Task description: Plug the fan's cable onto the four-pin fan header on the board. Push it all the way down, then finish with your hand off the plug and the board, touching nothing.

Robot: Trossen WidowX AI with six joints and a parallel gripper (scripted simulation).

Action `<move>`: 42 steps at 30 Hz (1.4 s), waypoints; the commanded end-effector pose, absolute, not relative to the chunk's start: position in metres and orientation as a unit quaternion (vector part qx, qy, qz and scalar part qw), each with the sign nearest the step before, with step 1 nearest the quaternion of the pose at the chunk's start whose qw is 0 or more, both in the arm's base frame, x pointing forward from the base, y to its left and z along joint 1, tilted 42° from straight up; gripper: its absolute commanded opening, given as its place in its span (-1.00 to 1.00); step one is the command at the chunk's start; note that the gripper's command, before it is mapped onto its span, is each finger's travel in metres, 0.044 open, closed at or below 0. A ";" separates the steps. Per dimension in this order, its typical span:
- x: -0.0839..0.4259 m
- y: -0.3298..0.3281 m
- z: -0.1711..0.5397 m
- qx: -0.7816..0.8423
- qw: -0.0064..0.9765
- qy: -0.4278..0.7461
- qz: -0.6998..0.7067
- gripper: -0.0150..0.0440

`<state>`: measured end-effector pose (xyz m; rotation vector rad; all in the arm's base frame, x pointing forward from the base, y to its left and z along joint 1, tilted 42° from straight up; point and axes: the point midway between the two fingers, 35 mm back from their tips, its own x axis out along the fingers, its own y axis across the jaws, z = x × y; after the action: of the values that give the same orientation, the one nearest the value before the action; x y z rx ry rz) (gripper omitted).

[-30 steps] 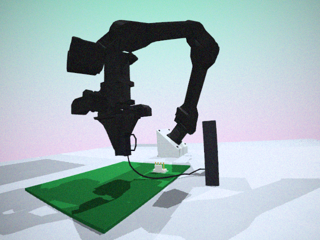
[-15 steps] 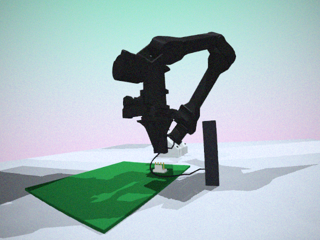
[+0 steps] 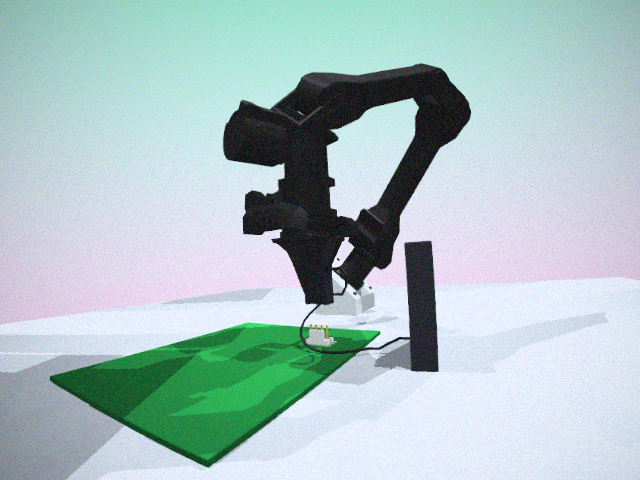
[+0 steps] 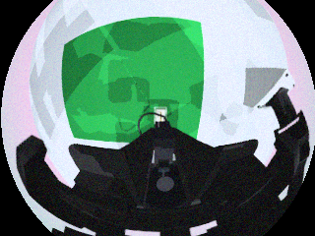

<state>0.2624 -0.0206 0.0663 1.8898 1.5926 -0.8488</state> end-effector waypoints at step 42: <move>0.266 -0.007 0.048 0.698 0.260 0.589 -0.314 -0.49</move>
<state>0.2646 -0.0077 0.0481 1.8843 1.5959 -0.8538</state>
